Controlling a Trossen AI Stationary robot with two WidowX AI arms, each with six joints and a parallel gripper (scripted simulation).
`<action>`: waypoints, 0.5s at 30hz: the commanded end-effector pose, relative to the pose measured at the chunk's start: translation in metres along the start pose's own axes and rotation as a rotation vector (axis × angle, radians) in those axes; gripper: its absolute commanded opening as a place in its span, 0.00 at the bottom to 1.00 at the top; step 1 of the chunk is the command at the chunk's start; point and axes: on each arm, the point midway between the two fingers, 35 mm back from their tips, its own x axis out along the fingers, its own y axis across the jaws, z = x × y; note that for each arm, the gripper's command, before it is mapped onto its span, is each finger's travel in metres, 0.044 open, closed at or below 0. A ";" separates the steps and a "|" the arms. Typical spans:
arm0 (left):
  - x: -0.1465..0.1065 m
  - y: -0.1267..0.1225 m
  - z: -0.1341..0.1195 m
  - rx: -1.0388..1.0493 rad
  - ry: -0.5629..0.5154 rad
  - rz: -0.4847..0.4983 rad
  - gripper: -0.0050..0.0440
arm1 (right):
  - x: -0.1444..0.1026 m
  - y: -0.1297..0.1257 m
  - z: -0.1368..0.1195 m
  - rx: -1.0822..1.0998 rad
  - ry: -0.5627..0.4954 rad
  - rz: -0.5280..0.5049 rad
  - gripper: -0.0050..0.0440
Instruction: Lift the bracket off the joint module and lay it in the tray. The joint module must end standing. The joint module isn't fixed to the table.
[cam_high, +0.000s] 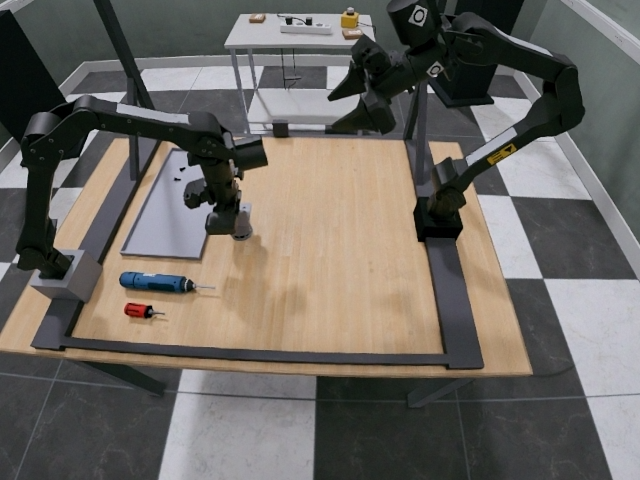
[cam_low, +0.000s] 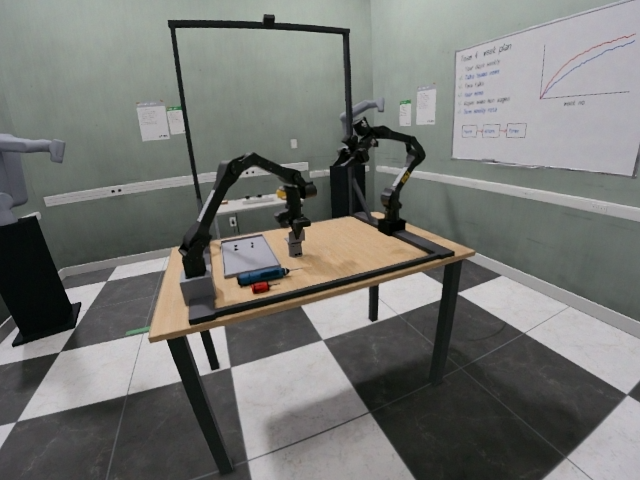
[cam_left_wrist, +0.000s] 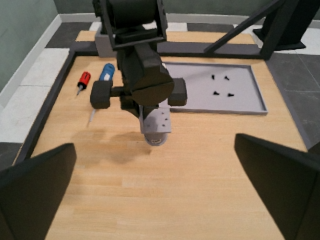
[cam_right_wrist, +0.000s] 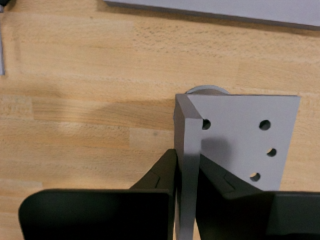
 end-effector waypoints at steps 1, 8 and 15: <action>-0.004 0.000 0.006 -0.002 -0.021 0.000 1.00 | -0.033 -0.003 -0.010 -0.001 0.061 -0.017 0.00; -0.004 0.000 0.006 -0.002 -0.021 0.000 1.00 | -0.044 -0.002 -0.009 -0.001 0.068 -0.019 0.00; -0.004 0.000 0.006 -0.002 -0.021 0.000 1.00 | -0.039 0.001 0.001 -0.001 0.048 -0.013 0.00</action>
